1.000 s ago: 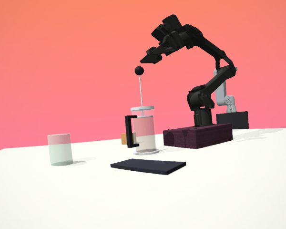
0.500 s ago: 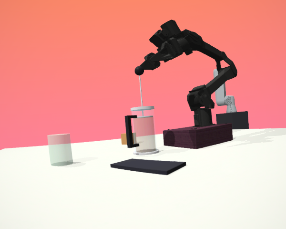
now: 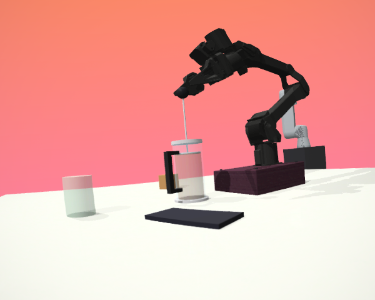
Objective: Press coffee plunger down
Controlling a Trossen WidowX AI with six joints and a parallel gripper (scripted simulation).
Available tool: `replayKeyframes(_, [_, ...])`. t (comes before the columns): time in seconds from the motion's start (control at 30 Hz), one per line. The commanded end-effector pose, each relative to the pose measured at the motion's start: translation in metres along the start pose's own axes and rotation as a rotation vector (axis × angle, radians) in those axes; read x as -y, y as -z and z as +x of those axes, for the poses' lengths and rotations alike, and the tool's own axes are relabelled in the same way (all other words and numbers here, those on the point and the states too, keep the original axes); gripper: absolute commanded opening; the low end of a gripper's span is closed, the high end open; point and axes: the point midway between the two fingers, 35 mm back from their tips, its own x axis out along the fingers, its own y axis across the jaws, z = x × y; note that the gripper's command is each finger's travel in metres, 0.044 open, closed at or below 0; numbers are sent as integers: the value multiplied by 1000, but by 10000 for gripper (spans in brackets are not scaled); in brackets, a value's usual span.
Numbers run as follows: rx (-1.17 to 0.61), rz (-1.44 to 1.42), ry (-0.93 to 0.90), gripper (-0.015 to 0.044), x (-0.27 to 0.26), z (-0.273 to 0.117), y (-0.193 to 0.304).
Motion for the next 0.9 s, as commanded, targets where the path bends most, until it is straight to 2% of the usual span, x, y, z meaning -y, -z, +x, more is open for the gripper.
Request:
replayKeyframes(0.0, [-11,-5,-4,440,-1,7,3])
replayKeyframes(0.07, [-11,-5,-4,440,-1,8,4])
replayKeyframes(0.43, [-11,-5,-4,151,-1,8,4])
replayKeyframes(0.57, [-11,-5,-4,125,-1,8,4])
replayKeyframes(0.87, [-11,-5,-4,125,-1,9,5])
